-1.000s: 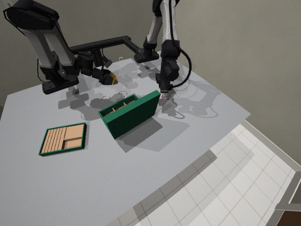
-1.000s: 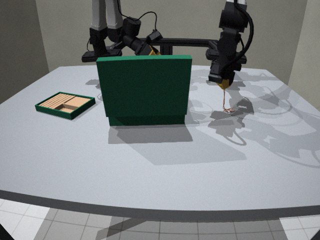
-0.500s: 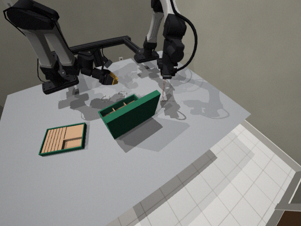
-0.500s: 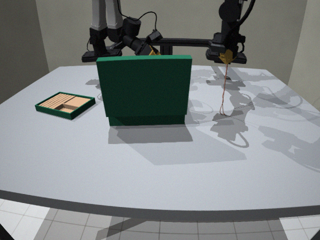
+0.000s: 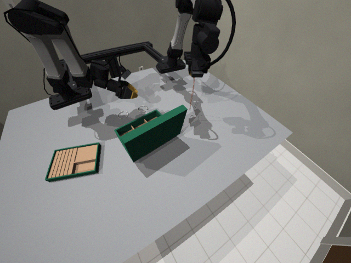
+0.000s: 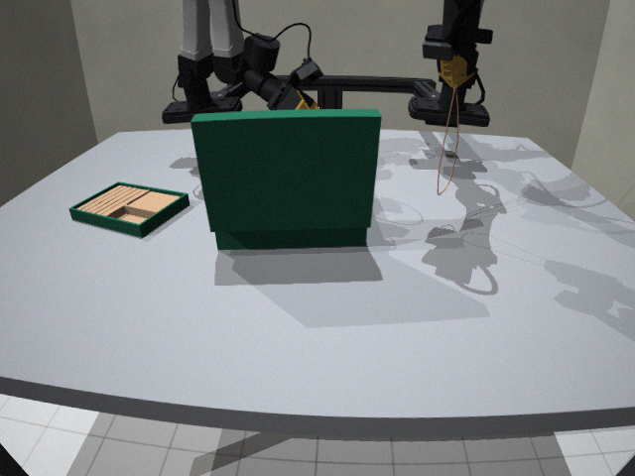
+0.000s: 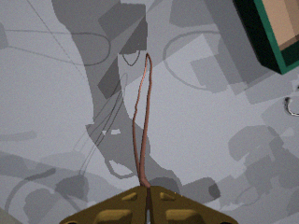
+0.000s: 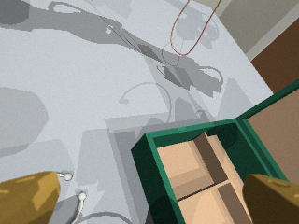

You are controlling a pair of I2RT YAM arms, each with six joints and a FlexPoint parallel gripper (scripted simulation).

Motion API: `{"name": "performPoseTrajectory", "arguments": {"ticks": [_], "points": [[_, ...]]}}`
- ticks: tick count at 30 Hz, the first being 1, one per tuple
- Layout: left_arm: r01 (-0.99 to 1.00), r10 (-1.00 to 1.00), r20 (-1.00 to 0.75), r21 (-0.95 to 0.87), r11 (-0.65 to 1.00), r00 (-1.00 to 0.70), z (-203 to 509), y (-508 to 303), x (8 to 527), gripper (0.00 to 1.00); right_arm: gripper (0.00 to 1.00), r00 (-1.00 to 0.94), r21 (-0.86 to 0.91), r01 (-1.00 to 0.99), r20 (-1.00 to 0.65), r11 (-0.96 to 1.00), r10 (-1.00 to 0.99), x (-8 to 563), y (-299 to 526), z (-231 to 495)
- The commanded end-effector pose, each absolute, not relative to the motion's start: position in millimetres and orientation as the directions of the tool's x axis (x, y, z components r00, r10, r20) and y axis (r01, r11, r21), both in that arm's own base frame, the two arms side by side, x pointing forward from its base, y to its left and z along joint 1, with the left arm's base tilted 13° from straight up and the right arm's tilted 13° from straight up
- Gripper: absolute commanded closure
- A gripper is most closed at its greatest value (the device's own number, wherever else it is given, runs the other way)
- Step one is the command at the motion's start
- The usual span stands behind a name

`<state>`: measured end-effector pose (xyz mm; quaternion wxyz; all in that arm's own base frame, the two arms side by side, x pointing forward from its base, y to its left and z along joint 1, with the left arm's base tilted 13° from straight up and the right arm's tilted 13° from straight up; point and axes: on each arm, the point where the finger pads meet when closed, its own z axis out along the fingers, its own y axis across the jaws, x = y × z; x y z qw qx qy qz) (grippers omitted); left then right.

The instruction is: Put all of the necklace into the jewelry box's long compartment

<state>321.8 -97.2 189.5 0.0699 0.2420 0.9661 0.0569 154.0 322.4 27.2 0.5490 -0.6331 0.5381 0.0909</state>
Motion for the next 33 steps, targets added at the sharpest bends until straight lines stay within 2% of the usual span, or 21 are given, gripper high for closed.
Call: {"name": "performPoseTrajectory", "arguments": {"ticks": [1, 12, 21, 33], "points": [[0.461, 0.475, -0.079, 0.148, 0.875, -0.877, 199, -98, 316, 1.00, 0.00, 0.412, -0.599, -0.779, -0.715, 0.189, -0.565, 154, 326, 32], [0.458, 0.478, -0.108, 0.170, 0.873, -0.871, 203, -101, 321, 1.00, 0.00, 0.423, -0.595, -0.783, -0.723, 0.181, -0.547, 166, 334, 44], [0.480, 0.519, -0.143, 0.237, 0.845, -0.843, 204, -117, 330, 1.00, 0.00, 0.314, -0.499, -0.859, -0.686, 0.111, -0.657, 186, 311, 28], [0.532, 0.621, -0.177, 0.372, 0.761, -0.764, 208, -154, 341, 1.00, 0.00, 0.160, -0.348, -0.931, -0.661, 0.111, -0.734, 198, 270, 33]]}}
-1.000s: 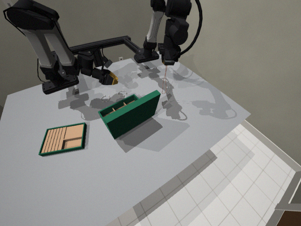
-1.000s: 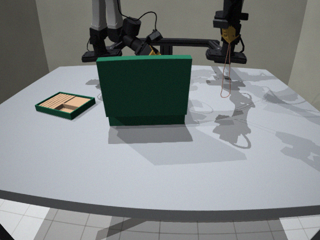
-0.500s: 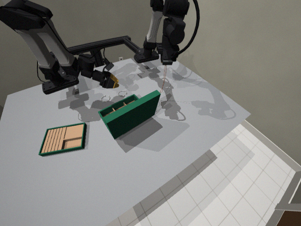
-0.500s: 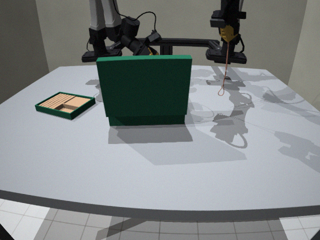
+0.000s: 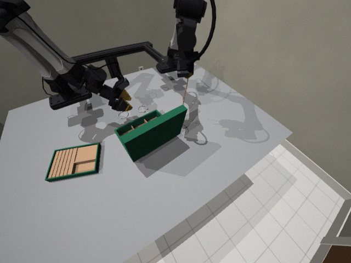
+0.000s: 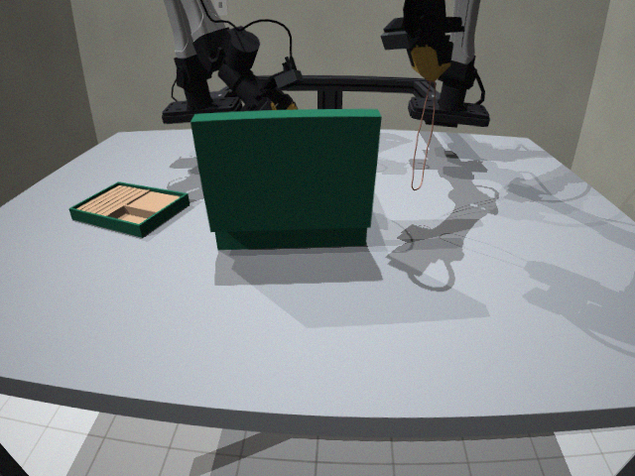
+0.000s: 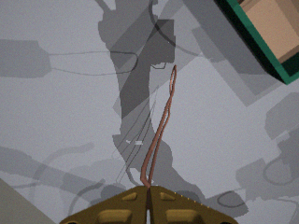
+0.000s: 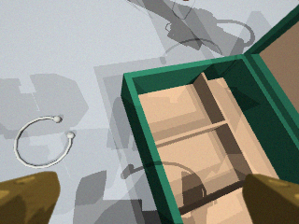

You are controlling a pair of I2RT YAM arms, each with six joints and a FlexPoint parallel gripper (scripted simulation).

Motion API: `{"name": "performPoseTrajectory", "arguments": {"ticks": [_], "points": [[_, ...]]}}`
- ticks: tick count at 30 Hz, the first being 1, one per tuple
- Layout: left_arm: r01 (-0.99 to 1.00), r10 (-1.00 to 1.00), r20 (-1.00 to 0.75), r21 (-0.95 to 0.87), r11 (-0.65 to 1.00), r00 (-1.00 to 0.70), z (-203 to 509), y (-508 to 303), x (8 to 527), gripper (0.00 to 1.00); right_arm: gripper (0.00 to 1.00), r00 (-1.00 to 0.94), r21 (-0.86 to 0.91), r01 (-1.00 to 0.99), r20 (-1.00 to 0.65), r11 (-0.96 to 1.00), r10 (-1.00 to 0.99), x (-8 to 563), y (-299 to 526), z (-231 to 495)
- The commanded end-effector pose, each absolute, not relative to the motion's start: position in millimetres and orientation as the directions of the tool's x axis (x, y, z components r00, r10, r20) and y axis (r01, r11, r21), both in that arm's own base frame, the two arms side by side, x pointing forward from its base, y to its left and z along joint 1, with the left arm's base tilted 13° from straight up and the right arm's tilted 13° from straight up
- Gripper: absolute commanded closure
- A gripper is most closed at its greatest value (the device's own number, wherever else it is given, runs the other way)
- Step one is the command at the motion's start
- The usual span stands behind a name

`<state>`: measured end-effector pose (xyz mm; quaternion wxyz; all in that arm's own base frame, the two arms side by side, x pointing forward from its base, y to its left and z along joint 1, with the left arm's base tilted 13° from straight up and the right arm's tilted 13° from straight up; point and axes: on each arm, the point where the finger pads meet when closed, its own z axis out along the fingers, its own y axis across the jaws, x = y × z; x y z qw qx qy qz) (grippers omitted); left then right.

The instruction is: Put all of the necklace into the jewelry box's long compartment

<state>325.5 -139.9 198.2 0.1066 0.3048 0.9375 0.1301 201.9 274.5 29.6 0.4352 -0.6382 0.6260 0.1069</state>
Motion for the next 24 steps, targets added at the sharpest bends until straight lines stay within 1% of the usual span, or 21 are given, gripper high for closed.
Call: {"name": "performPoseTrajectory", "arguments": {"ticks": [1, 10, 13, 15, 20, 24], "points": [[0.540, 0.636, -0.178, 0.390, 0.746, -0.751, 209, -159, 342, 1.00, 0.00, 0.142, -0.330, -0.937, -0.659, 0.114, -0.739, 198, 265, 35], [0.577, 0.773, -0.184, 0.567, 0.588, -0.607, 215, -214, 354, 1.00, 0.00, -0.023, -0.177, -0.967, -0.651, 0.181, -0.759, 194, 220, 56], [0.579, 0.789, -0.182, 0.587, 0.566, -0.587, 215, -222, 356, 1.00, 0.00, -0.040, -0.165, -0.967, -0.652, 0.192, -0.757, 193, 215, 59], [0.579, 0.818, -0.177, 0.625, 0.523, -0.547, 217, -237, 358, 1.00, 0.00, -0.073, -0.143, -0.965, -0.655, 0.219, -0.752, 192, 203, 67], [0.570, 0.879, -0.156, 0.707, 0.418, -0.451, 219, -273, 363, 1.00, 0.00, -0.167, -0.090, -0.947, -0.683, 0.309, -0.711, 189, 177, 93], [0.554, 0.914, -0.134, 0.758, 0.344, -0.384, 220, -298, 367, 1.00, 0.00, -0.216, -0.065, -0.920, -0.737, 0.386, -0.641, 192, 162, 128]]}}
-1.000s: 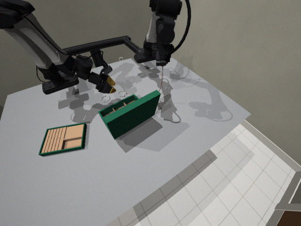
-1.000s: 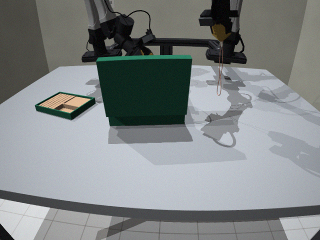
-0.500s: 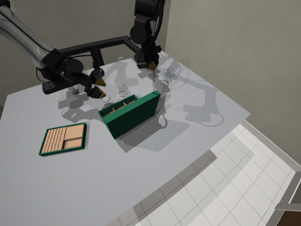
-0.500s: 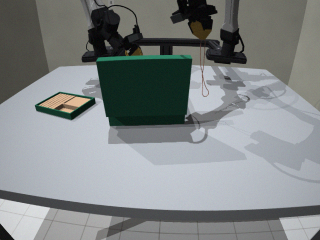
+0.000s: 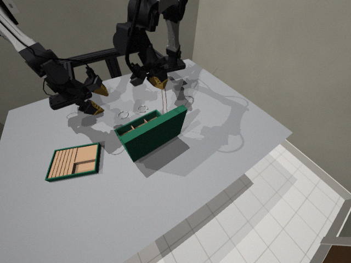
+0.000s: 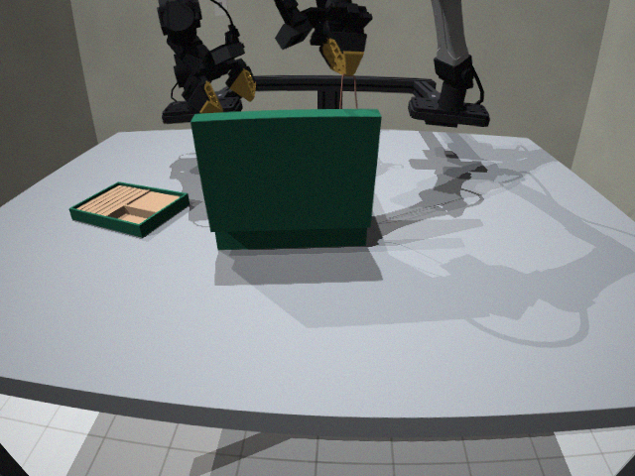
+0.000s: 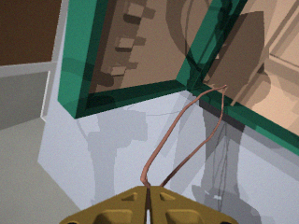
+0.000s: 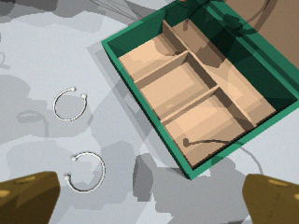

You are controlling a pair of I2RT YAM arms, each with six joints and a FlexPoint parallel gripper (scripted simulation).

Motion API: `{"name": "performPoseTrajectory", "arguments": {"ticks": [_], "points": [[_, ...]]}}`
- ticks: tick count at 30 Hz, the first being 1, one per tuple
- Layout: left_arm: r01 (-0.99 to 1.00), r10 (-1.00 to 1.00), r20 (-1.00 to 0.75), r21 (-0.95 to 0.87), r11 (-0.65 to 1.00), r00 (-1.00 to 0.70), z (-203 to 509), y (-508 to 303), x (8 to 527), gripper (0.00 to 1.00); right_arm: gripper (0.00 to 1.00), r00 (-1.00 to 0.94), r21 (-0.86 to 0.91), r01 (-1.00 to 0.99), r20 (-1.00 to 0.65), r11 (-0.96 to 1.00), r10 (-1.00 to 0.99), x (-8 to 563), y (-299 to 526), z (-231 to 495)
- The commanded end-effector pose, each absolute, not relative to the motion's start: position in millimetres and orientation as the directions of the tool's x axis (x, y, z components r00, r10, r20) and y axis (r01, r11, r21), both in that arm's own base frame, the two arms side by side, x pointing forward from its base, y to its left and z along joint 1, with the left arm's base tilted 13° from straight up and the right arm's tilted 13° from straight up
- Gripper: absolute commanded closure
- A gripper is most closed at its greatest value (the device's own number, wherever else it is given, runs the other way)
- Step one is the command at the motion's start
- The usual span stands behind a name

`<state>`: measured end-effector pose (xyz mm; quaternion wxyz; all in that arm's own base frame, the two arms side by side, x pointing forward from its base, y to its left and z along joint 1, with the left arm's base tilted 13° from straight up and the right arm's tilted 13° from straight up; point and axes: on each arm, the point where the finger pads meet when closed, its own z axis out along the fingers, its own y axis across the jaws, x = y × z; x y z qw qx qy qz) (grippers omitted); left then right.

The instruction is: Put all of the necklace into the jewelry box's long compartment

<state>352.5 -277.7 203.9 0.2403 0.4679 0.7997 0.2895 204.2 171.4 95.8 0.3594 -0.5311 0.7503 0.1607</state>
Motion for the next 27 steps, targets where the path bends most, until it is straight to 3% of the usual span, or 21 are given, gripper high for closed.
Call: {"name": "performPoseTrajectory", "arguments": {"ticks": [1, 16, 27], "points": [[0.549, 0.921, -0.129, 0.769, 0.327, -0.368, 221, -304, 368, 1.00, 0.00, -0.225, -0.061, -0.912, -0.751, 0.405, -0.621, 193, 158, 138], [0.482, 0.973, -0.067, 0.860, 0.169, -0.222, 224, -358, 375, 1.00, 0.00, -0.237, -0.048, -0.789, -0.896, 0.613, -0.375, 159, 113, 258], [0.448, 0.985, -0.037, 0.887, 0.111, -0.170, 224, -377, 377, 1.00, 0.00, -0.155, -0.113, -0.707, -0.938, 0.698, -0.309, 121, 108, 301]]}}
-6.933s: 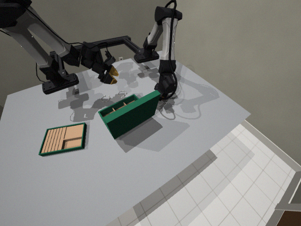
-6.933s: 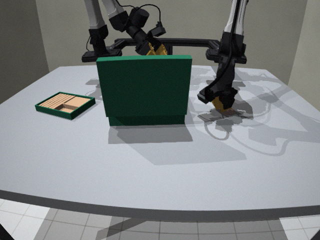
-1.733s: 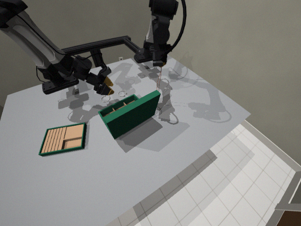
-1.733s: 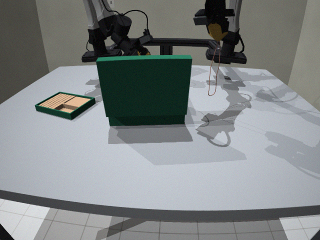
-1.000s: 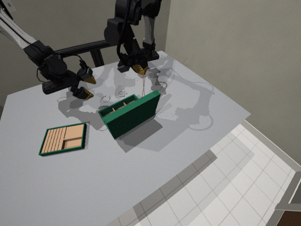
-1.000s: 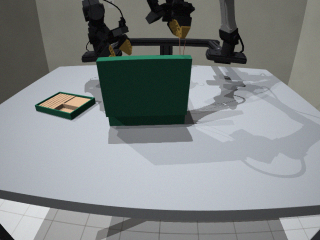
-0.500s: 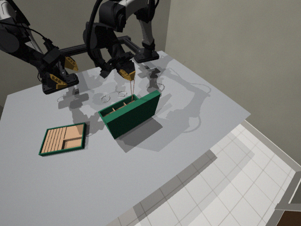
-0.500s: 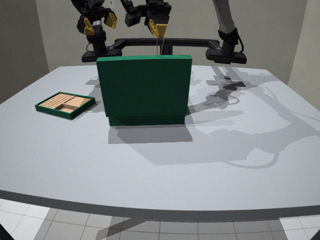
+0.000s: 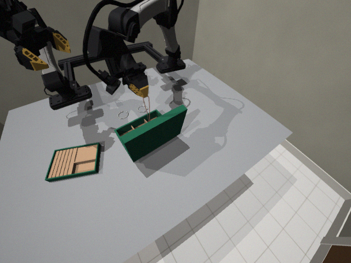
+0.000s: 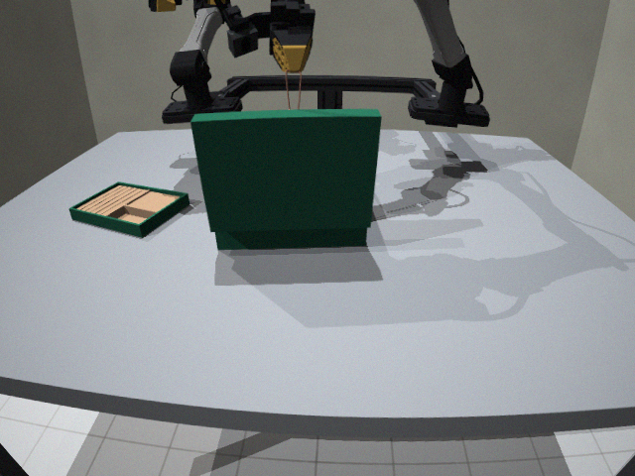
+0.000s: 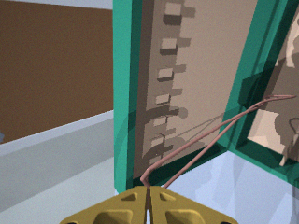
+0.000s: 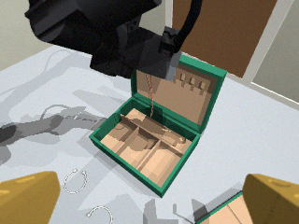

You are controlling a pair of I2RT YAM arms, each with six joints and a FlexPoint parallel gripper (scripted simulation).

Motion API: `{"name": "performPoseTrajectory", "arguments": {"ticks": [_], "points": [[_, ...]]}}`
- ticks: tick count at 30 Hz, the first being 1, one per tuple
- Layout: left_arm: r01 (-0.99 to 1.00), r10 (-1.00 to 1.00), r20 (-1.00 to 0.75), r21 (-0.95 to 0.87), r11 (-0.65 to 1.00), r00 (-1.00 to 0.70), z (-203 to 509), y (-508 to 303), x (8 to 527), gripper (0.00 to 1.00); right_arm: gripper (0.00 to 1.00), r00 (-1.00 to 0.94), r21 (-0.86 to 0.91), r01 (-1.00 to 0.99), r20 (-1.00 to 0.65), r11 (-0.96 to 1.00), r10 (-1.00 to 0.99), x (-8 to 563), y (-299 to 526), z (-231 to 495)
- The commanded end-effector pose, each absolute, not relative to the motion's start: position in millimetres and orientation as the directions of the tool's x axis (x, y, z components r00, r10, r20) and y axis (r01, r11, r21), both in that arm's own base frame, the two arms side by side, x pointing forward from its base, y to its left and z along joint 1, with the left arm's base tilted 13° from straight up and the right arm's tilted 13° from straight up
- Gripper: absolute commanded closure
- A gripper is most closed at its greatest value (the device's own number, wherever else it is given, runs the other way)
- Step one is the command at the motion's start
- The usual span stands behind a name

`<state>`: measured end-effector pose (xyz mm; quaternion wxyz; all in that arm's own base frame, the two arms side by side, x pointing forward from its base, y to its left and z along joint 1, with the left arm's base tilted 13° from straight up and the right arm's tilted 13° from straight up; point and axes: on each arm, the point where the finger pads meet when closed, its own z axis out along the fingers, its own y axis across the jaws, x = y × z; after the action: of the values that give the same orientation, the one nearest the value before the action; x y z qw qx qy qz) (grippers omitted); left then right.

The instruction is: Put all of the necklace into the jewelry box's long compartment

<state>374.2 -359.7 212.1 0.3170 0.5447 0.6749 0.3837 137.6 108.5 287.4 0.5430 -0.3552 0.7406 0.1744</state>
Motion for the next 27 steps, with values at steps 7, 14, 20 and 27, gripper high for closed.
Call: {"name": "performPoseTrajectory", "arguments": {"ticks": [7, 14, 20, 27], "points": [[0.430, 0.989, -0.027, 0.898, 0.088, -0.145, 226, -387, 378, 1.00, 0.00, -0.100, -0.160, -0.675, -0.947, 0.720, -0.304, 102, 110, 316], [0.422, 0.991, -0.017, 0.904, 0.073, -0.134, 225, -391, 379, 1.00, 0.00, -0.082, -0.171, -0.650, -0.953, 0.740, -0.292, 89, 112, 324], [0.412, 0.993, -0.003, 0.909, 0.052, -0.118, 223, -398, 379, 1.00, 0.00, -0.063, -0.180, -0.595, -0.961, 0.783, -0.268, 74, 126, 334], [0.409, 0.993, -0.010, 0.911, 0.058, -0.119, 227, -396, 380, 1.00, 0.00, -0.062, -0.178, -0.590, -0.963, 0.788, -0.263, 73, 129, 336]]}}
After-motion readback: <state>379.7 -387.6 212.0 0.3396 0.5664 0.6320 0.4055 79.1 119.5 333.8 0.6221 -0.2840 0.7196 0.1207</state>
